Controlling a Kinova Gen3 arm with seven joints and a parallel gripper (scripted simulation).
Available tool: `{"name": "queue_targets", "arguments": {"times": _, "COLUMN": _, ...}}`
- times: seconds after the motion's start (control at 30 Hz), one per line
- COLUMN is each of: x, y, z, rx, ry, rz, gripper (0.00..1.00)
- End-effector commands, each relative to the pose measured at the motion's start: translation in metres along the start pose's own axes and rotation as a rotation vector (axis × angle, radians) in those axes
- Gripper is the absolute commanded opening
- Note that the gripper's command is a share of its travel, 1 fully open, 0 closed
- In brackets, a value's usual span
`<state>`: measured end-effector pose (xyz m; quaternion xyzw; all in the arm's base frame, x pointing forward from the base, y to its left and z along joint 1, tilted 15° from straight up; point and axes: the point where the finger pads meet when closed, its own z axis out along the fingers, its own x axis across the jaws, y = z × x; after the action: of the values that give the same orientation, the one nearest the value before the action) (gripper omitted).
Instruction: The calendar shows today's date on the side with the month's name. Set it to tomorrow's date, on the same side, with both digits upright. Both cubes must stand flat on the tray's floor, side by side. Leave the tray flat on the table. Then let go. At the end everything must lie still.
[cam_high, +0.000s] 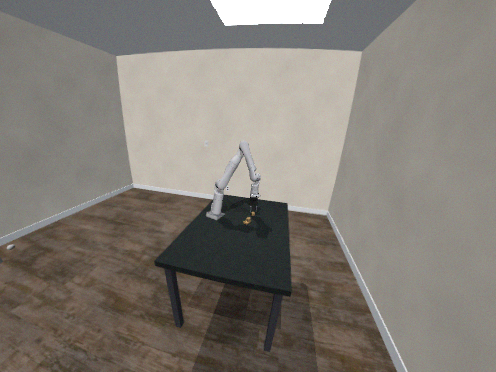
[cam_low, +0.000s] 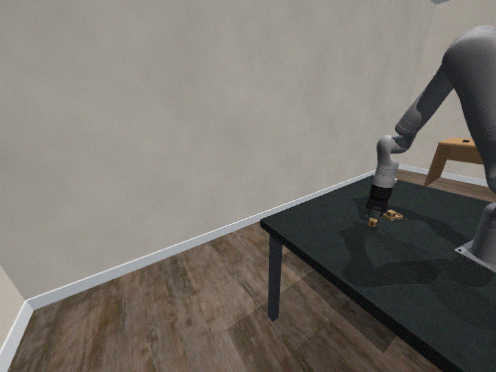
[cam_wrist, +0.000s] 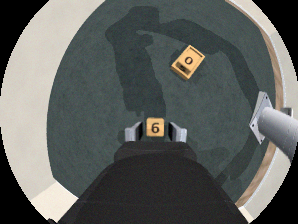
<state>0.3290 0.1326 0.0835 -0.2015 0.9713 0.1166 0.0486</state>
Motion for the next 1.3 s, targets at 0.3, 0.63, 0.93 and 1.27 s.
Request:
{"name": "queue_targets", "arguments": {"times": 0.3, "x": 0.000, "y": 0.000, "z": 0.000, "rx": 0.000, "ry": -0.001, "rz": 0.000, "gripper": 0.87}}
{"name": "queue_targets", "arguments": {"times": 0.63, "x": 0.000, "y": 0.000, "z": 0.009, "rx": 0.000, "ry": -0.001, "rz": 0.000, "gripper": 0.87}}
{"name": "queue_targets", "arguments": {"times": 0.93, "x": 0.000, "y": 0.000, "z": 0.023, "rx": 0.000, "ry": -0.001, "rz": 0.000, "gripper": 0.87}}
{"name": "queue_targets", "arguments": {"times": 1.27, "x": 0.000, "y": 0.000, "z": 0.028, "rx": 0.000, "ry": -0.001, "rz": 0.000, "gripper": 0.87}}
